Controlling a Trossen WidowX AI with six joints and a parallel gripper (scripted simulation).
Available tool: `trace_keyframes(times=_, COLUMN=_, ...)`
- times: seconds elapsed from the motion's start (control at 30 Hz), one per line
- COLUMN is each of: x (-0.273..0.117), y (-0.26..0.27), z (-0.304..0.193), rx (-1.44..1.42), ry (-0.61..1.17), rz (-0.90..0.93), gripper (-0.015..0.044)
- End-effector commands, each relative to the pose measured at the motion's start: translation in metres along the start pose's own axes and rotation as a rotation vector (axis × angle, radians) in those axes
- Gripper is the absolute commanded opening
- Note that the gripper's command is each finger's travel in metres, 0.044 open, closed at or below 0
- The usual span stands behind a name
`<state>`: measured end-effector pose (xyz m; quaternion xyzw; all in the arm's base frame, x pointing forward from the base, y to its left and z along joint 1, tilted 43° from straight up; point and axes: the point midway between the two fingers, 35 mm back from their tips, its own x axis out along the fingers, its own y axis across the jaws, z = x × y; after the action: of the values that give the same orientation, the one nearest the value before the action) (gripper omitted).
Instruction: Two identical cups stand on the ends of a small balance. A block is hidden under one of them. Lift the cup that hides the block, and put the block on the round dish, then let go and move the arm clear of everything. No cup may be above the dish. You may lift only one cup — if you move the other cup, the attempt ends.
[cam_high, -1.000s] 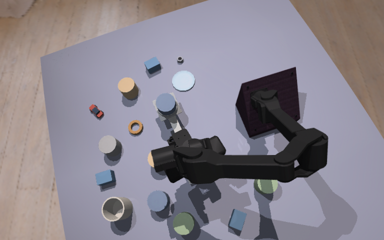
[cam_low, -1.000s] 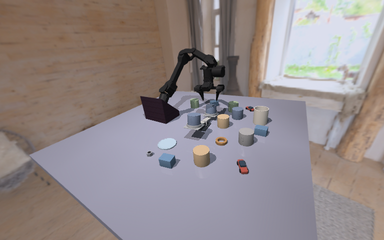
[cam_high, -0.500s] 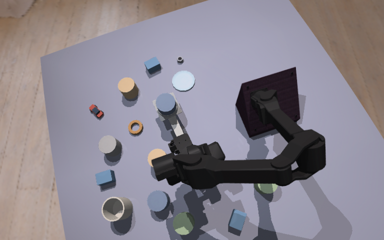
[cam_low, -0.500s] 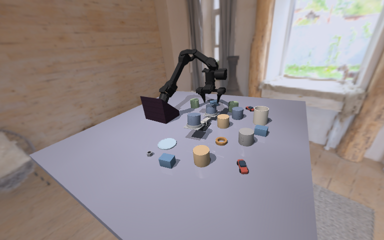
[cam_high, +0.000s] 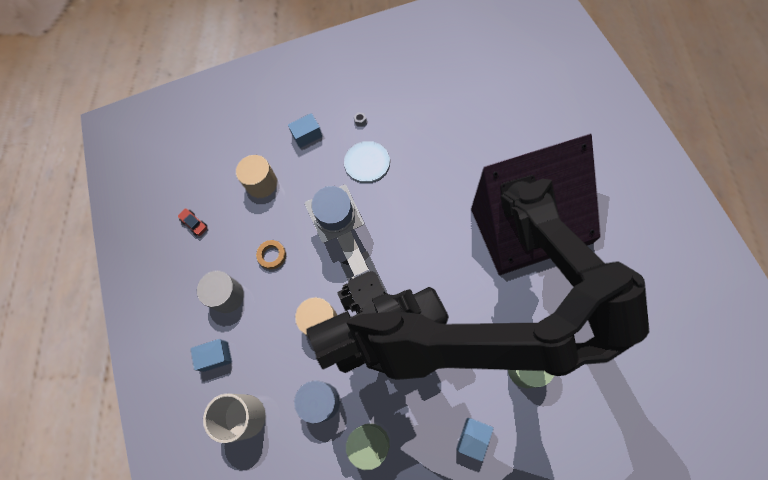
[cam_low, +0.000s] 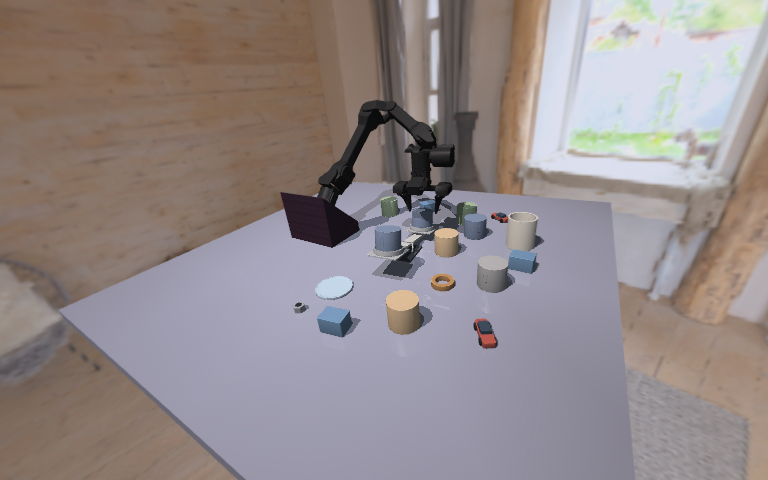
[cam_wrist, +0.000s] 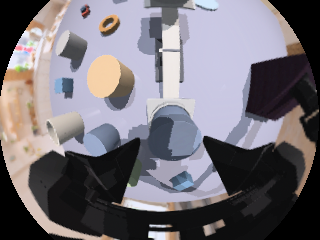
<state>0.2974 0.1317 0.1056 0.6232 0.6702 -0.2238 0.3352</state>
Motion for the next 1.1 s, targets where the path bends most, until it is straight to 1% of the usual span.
trace_keyframes(times=0.0, x=0.007, y=-0.002, z=0.002, rx=0.008, ry=-0.005, rz=-0.006, gripper=0.044)
trace_keyframes(times=0.7, x=0.038, y=-0.003, z=0.002, rx=0.011, ry=0.0, rz=-0.003, gripper=0.044)
trace_keyframes(times=0.77, x=0.038, y=-0.003, z=0.002, rx=0.011, ry=0.0, rz=-0.003, gripper=0.0387)
trace_keyframes(times=1.07, x=0.038, y=-0.003, z=0.002, rx=0.011, ry=0.0, rz=-0.003, gripper=0.0327)
